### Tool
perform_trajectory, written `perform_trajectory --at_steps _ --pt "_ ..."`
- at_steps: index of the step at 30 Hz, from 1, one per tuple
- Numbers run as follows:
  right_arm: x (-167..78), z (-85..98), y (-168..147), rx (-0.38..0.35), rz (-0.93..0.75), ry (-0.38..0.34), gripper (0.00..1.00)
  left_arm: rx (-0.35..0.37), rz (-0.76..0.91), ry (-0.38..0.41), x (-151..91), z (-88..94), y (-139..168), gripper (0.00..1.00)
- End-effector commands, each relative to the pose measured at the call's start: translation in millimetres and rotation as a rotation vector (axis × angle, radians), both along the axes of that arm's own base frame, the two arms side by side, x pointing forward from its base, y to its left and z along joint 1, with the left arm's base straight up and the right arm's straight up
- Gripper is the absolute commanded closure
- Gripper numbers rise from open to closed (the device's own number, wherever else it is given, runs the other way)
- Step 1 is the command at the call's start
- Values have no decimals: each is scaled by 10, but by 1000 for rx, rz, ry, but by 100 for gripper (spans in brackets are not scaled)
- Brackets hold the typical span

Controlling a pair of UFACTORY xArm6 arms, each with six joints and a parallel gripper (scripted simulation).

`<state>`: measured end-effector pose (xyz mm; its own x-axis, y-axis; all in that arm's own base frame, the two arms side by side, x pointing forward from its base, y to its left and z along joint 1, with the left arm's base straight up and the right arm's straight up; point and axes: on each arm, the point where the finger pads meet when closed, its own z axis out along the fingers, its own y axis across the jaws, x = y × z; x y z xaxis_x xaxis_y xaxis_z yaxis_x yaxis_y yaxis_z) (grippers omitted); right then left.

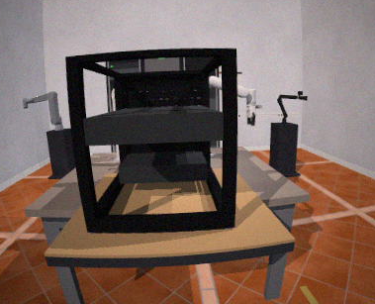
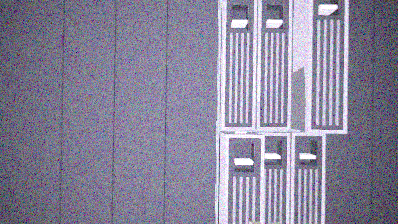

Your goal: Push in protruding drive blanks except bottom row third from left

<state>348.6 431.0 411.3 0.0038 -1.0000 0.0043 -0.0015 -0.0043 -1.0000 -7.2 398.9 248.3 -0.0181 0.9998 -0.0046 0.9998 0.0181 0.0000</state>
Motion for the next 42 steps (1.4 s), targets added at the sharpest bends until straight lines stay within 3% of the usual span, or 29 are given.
perform_trajectory --at_steps 1,12,42 --pt "40 25 2 4 0 -2 100 5 0 0 0 17 10 0" --pt "522 25 3 4 0 -2 100 5 0 0 0 17 10 0" --pt "542 26 3 4 0 -2 100 5 0 0 0 17 10 0"
